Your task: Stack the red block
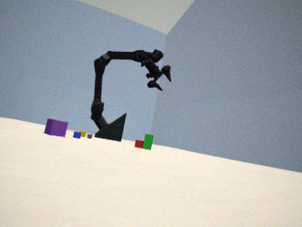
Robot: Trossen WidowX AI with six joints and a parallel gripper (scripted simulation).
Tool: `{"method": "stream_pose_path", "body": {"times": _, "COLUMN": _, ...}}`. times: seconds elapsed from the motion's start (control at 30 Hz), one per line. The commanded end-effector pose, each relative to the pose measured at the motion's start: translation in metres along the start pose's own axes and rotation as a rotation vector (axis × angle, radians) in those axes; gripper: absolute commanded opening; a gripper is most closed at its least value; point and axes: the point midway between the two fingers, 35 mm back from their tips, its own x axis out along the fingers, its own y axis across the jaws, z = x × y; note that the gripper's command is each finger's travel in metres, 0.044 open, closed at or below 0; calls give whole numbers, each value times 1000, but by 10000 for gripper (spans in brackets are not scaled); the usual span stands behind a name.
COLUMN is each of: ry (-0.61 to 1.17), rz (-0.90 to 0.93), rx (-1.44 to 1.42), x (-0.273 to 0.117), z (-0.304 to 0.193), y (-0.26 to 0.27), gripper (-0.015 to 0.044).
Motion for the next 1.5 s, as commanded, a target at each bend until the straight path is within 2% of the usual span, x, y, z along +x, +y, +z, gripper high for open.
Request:
{"method": "stream_pose_path", "body": {"times": 0.0, "ry": 130, "rz": 71, "rx": 267, "x": 2, "z": -60, "y": 26, "gripper": 440}}
{"method": "stream_pose_path", "body": {"times": 0.43, "ry": 630, "rz": 240, "rx": 1174, "x": -26, "z": -220, "y": 152, "gripper": 440}}
{"method": "stream_pose_path", "body": {"times": 0.7, "ry": 951, "rz": 302, "rx": 1636, "x": -58, "z": -272, "y": 244, "gripper": 440}}
{"method": "stream_pose_path", "body": {"times": 0.9, "ry": 1240, "rz": 328, "rx": 1861, "x": -88, "z": -298, "y": 309, "gripper": 440}}
{"method": "stream_pose_path", "body": {"times": 1.47, "ry": 1274, "rz": 329, "rx": 1880, "x": -85, "z": -309, "y": 330, "gripper": 440}}
